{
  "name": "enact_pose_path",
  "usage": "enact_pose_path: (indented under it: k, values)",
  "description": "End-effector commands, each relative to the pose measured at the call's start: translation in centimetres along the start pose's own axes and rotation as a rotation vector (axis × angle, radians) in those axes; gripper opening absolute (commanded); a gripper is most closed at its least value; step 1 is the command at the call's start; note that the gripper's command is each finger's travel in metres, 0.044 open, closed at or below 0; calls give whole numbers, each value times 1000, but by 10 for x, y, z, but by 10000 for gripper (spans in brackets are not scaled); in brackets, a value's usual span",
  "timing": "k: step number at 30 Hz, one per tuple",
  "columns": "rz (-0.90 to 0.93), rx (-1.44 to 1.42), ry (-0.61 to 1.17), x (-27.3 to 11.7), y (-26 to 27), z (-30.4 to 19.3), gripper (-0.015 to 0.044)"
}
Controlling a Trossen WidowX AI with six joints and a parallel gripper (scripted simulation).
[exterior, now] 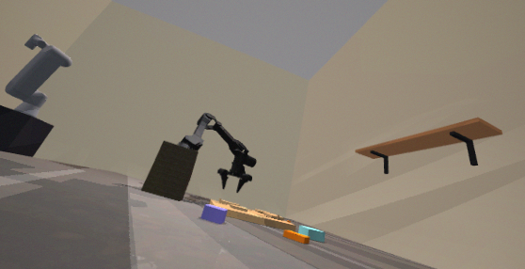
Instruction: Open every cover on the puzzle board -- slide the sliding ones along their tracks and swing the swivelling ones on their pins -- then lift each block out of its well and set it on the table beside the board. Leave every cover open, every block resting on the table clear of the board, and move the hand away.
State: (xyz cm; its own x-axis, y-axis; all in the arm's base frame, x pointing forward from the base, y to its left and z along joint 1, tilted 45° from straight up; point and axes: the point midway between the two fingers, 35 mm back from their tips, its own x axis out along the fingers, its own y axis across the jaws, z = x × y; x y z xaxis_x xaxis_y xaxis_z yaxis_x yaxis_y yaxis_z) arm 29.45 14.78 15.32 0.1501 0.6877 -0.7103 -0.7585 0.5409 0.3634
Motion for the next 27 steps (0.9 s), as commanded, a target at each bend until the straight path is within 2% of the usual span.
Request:
enact_pose_path:
  k: [1, 6, 8, 13, 27]
  values:
    - [-4, 200, 8, 0, -12, -10, 309]
    - [-17, 570, 16, 1, -33, -28, 177]
    - [-18, 521, 17, 1, -36, -30, 125]
    - [-17, 156, 27, 2, -54, -51, 0]
    - [6, -906, 31, 1, -94, -117, 0]
